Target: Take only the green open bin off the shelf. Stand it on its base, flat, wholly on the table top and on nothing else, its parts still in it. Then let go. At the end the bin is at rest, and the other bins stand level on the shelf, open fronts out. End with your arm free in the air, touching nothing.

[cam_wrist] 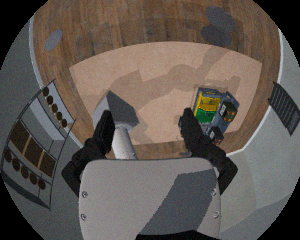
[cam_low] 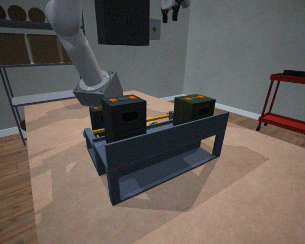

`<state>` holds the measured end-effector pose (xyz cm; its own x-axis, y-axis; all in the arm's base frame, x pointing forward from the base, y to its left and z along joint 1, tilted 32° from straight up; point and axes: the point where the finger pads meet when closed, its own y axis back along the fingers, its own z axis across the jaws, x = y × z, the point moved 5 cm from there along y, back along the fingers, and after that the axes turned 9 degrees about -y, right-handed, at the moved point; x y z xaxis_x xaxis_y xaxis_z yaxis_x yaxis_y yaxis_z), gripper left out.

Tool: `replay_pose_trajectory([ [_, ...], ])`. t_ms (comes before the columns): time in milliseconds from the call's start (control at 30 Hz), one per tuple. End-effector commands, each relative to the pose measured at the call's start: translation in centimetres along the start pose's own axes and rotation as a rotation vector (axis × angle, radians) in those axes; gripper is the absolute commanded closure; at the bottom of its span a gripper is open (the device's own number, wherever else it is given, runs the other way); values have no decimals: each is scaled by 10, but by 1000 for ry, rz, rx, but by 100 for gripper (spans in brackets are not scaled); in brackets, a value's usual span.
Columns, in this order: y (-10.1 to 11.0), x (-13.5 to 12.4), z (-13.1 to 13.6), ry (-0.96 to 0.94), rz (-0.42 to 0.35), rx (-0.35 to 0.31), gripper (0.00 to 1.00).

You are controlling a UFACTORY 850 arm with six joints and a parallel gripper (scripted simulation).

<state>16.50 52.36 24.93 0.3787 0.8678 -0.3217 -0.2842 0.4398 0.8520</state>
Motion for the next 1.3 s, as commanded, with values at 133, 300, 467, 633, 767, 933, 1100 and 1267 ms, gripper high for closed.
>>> replay_pose_trajectory([
  [133,1,-7,8,0,2,0,0],
  [300,1,-34,38,0,3,0,0],
  [467,1,-34,38,0,3,0,0],
  [633,1,-34,38,0,3,0,0],
  [767,1,-54,60,0,2,0,0],
  [933,1,-68,75,0,3,0,0],
  [1100,1,-68,75,0,3,0,0],
  [1267,0,-74,82,0,2,0,0],
])
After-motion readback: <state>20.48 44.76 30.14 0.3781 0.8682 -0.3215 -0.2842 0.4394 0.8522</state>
